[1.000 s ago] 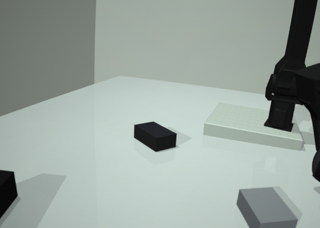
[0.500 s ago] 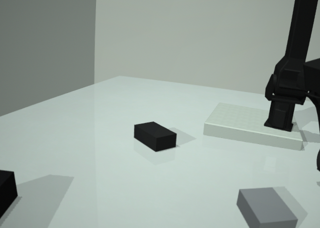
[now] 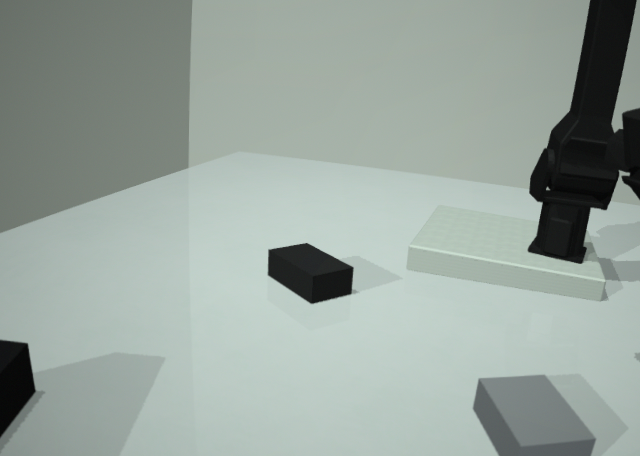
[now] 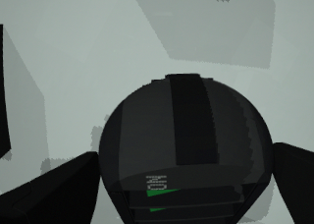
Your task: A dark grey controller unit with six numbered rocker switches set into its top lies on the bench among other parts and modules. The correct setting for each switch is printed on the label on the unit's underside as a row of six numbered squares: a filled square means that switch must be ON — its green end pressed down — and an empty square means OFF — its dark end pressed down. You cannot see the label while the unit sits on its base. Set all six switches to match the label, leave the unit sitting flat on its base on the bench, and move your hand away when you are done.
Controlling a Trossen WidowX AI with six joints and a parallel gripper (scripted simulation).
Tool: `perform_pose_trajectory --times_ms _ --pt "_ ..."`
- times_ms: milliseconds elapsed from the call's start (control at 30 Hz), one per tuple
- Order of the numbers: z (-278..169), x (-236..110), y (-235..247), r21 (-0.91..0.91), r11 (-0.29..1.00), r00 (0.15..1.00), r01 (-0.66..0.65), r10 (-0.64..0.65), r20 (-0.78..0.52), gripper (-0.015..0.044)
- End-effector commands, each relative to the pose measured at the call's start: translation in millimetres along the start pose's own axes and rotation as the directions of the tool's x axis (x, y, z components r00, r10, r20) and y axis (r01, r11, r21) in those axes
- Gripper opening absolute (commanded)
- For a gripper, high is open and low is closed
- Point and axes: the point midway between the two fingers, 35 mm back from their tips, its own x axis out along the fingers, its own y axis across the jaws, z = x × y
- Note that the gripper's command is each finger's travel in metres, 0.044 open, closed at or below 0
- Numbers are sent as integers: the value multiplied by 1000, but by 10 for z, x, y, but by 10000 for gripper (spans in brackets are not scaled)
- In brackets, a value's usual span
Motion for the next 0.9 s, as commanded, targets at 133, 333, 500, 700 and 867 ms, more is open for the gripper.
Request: perform_pose_trajectory --times_ms 133,333,500,700,867 --pt "-68 -61 -2 -1 1000 1000 -4 4 12 336" --pt "-97 -76 -2 -1 1000 1000 -4 4 22 336" --pt "-131 -103 -2 -1 1000 1000 -4 4 30 336" --pt "-174 -129 -2 -1 1000 999 -4 4 40 336" --pt "-210 -150 -2 -1 1000 999 -4 4 48 336"
